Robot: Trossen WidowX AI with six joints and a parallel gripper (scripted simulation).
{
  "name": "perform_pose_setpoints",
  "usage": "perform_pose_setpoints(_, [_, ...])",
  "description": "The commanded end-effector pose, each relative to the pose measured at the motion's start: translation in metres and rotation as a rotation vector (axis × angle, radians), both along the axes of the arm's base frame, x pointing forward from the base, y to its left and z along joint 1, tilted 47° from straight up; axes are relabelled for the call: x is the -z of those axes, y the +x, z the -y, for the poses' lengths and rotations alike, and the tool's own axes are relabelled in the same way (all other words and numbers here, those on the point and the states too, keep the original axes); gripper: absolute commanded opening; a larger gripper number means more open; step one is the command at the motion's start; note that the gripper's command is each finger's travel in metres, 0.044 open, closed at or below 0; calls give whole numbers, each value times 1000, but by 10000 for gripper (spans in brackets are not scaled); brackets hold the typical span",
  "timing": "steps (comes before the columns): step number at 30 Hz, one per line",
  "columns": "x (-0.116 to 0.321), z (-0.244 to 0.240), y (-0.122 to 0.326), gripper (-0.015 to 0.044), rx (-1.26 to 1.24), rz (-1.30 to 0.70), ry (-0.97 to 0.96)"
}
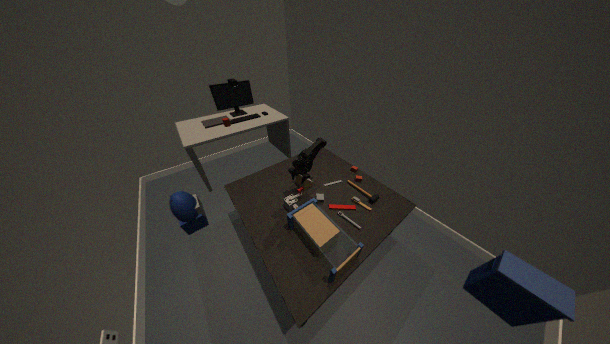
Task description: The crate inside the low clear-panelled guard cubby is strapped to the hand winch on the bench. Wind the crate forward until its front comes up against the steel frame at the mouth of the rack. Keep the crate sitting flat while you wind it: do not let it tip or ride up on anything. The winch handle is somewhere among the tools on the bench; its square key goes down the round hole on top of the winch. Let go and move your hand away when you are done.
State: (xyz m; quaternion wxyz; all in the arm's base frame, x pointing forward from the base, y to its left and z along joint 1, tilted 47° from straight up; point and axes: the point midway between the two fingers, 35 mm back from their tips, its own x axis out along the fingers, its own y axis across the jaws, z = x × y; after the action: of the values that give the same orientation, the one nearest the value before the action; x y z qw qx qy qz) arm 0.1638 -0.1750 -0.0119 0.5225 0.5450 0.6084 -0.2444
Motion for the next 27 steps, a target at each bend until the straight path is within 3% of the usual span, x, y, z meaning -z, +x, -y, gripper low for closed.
perform_pose_setpoints(1, [-32, 15, -14, 440, 3, 8, -23])
perform_pose_setpoints(7, [-26, 18, -8, 440, 8, 7, -12])
perform_pose_setpoints(14, [-11, 58, 18, 440, -24, -46, 106])
perform_pose_setpoints(27, [57, 102, 55, 440, -82, -146, 331])
